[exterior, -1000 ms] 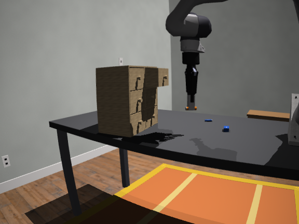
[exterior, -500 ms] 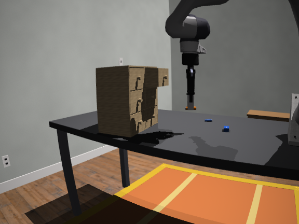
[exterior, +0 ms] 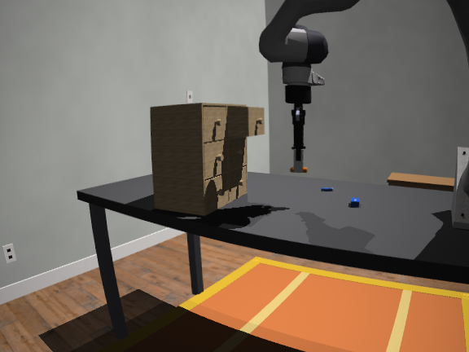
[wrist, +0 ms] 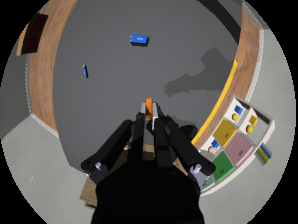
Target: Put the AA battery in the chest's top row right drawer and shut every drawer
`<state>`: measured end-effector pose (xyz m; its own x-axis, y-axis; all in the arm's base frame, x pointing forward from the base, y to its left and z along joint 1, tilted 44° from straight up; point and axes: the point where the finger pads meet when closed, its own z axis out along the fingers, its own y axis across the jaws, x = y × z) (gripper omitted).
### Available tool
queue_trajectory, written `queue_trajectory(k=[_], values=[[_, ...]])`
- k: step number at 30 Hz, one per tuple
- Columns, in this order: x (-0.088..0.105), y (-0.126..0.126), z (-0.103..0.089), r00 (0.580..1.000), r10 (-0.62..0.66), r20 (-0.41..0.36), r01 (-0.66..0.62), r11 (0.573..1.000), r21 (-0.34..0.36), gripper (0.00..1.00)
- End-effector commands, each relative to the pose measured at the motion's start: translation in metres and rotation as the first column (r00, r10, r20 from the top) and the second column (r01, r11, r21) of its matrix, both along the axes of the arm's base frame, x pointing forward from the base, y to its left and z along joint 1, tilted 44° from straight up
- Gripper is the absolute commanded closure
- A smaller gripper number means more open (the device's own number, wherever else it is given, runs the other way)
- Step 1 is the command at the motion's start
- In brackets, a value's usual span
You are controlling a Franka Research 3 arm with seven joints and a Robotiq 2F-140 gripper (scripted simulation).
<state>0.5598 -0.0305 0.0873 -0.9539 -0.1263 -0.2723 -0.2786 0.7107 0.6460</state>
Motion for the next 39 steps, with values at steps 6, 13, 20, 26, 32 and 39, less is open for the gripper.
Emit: queue_trajectory(k=[6,13,20,26,32,39], values=[[0.002,-0.005,-0.007,0.994,-0.075,-0.084,0.076,0.997,0.005,0.85],[0.004,-0.007,-0.010,0.990,-0.094,-0.102,0.095,0.995,0.006,0.85],[0.005,-0.010,-0.013,0.986,-0.113,-0.121,0.114,0.993,0.006,0.85],[0.005,-0.011,-0.015,0.984,-0.122,-0.130,0.124,0.992,0.006,0.85],[0.006,-0.011,-0.015,0.983,-0.127,-0.135,0.129,0.992,0.006,0.85],[0.006,-0.012,-0.016,0.982,-0.131,-0.139,0.133,0.991,0.006,0.85]])
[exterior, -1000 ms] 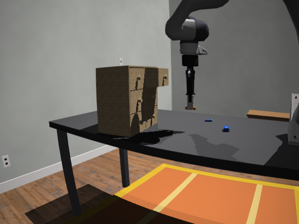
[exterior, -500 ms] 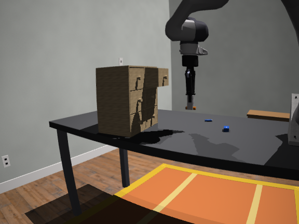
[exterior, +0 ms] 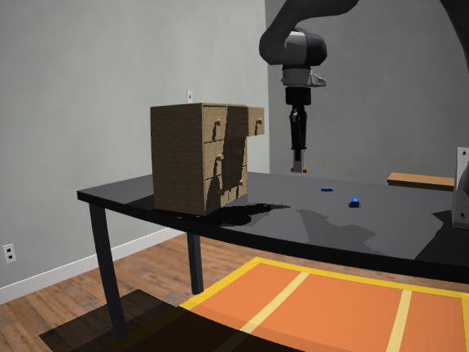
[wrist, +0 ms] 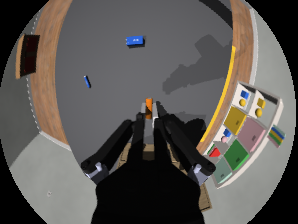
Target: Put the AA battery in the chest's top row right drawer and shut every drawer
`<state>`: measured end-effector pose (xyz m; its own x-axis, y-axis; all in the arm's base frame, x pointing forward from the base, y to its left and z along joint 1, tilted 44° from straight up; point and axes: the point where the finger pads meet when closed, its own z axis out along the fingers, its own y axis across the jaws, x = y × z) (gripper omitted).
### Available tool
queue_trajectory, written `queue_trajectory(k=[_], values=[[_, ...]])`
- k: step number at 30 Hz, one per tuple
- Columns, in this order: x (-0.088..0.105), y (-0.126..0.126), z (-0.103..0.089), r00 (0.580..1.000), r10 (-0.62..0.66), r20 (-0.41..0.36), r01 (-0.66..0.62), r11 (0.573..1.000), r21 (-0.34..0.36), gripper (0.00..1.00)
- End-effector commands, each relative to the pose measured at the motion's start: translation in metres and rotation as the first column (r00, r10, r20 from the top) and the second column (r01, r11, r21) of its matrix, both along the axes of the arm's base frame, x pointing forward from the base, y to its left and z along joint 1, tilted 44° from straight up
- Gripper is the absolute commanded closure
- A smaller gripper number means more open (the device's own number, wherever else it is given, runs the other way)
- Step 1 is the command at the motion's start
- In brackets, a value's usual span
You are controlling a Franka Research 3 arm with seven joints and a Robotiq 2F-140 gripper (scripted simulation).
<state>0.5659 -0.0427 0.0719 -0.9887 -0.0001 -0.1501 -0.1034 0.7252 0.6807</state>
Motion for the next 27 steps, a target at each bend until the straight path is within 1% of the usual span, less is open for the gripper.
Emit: queue_trajectory(k=[1,16,22,27], values=[[0.000,0.000,-0.001,1.000,-0.007,-0.013,0.007,1.000,0.001,0.85],[0.000,0.000,0.000,1.000,-0.007,-0.013,0.007,1.000,0.002,0.85],[-0.001,-0.003,0.003,1.000,-0.007,-0.013,0.008,1.000,0.002,0.85],[-0.002,-0.010,0.010,1.000,-0.008,-0.013,0.008,1.000,0.003,0.85]])
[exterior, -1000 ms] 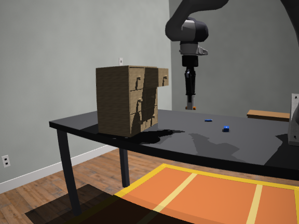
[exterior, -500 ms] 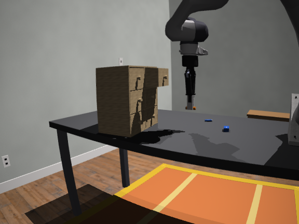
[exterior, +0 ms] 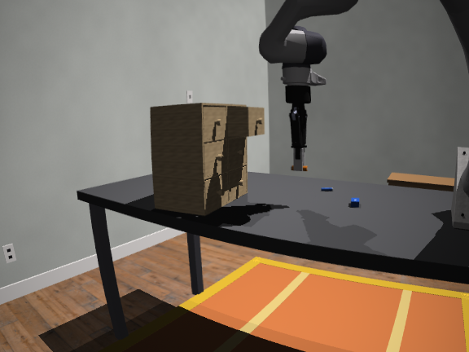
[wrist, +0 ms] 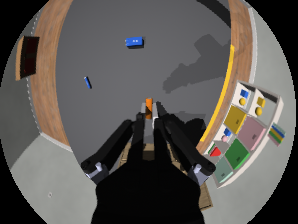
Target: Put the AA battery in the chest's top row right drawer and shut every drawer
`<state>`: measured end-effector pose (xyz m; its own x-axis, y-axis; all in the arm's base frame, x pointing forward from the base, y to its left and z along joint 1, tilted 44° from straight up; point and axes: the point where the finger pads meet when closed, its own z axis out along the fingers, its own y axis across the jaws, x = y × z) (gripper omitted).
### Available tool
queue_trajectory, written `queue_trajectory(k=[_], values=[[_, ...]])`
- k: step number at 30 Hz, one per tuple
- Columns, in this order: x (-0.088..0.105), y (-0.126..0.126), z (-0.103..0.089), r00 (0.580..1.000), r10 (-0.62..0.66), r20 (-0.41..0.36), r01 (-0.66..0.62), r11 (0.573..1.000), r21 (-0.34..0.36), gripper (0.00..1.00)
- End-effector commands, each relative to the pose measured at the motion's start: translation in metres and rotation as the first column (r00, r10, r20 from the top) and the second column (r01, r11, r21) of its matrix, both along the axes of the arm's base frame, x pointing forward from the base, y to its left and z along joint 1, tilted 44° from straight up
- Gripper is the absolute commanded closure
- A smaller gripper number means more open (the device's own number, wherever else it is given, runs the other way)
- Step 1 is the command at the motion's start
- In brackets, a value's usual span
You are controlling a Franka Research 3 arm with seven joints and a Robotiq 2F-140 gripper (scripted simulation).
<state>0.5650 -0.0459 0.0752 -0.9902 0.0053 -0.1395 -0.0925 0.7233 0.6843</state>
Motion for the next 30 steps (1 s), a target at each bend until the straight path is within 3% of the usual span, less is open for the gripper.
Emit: queue_trajectory(k=[1,12,27,30], values=[[-0.001,-0.008,0.008,1.000,-0.003,-0.002,0.003,1.000,-0.001,0.85],[-0.004,-0.033,0.035,1.000,-0.003,-0.002,0.003,1.000,-0.001,0.85],[-0.012,-0.089,0.093,1.000,-0.003,-0.002,0.003,1.000,-0.001,0.85],[-0.012,-0.092,0.096,1.000,-0.003,-0.002,0.003,1.000,-0.001,0.85]])
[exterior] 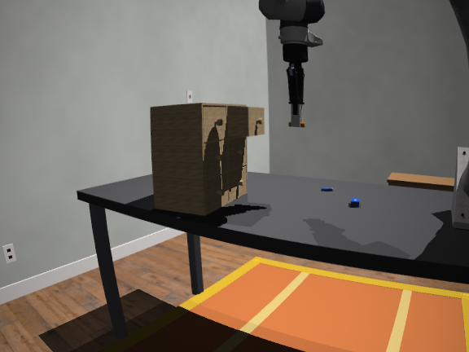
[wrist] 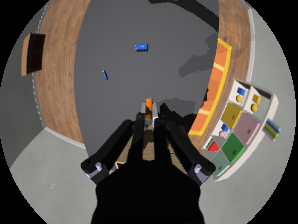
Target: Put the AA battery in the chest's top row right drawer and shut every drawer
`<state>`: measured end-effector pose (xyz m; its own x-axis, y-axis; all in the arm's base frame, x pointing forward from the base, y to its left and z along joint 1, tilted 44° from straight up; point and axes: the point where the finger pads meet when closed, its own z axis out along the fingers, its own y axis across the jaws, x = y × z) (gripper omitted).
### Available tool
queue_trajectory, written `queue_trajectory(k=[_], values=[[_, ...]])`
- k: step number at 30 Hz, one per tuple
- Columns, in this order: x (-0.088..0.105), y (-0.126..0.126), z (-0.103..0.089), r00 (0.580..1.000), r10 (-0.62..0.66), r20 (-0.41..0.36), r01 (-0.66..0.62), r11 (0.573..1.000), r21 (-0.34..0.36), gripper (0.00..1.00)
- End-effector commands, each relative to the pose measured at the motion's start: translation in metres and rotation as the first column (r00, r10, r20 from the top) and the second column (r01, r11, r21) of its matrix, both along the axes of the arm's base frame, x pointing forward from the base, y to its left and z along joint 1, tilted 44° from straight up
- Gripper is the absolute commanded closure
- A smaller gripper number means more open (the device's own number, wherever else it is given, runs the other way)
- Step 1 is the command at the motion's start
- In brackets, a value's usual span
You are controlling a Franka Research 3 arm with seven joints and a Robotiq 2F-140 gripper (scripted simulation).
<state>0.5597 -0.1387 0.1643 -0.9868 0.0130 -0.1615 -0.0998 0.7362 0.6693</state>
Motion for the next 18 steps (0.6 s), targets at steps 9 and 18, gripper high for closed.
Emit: queue_trajectory(k=[9,18], values=[[-0.011,-0.026,0.034,1.000,0.008,-0.024,-0.008,1.000,0.017,0.85],[-0.013,-0.041,0.050,1.000,0.008,-0.024,-0.008,1.000,0.017,0.85]])
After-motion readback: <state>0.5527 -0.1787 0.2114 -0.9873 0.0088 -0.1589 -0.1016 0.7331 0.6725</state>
